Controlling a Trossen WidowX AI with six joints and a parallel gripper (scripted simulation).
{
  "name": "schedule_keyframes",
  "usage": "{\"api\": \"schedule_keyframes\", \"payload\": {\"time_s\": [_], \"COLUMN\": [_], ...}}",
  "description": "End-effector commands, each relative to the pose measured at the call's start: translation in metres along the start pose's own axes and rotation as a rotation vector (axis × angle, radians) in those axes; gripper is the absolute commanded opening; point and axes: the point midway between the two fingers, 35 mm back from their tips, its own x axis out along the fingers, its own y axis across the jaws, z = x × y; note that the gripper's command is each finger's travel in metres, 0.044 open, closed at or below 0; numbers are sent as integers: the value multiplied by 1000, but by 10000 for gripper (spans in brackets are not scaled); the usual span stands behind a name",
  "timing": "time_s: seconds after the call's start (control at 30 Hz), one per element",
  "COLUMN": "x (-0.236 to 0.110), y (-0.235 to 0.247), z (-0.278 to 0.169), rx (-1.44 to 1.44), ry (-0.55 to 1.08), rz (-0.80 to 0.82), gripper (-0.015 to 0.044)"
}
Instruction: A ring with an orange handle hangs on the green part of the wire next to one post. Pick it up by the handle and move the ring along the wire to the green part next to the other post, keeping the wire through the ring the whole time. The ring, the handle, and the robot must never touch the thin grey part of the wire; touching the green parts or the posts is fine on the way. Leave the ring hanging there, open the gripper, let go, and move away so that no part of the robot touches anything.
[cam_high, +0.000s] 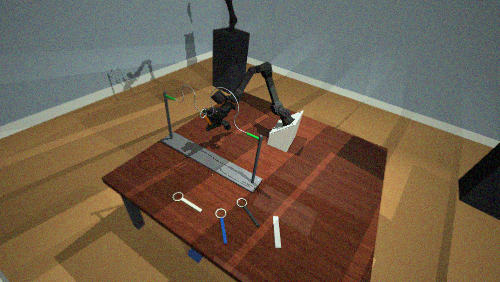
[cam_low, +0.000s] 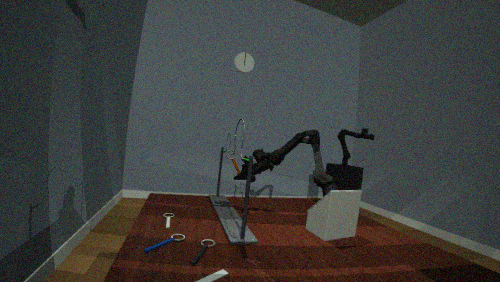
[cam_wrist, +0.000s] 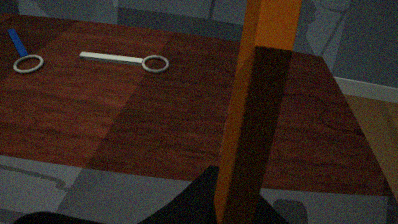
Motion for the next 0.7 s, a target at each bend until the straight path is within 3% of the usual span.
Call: {"api": "schedule_keyframes", "payload": {"time_s": [0.0,0.67], "x": [-2,-7], "y": [6,41], "z": [1,2], "rx": [19,135], "ry": [0,13], "rz": [0,62], "gripper": [-150,-150]}}
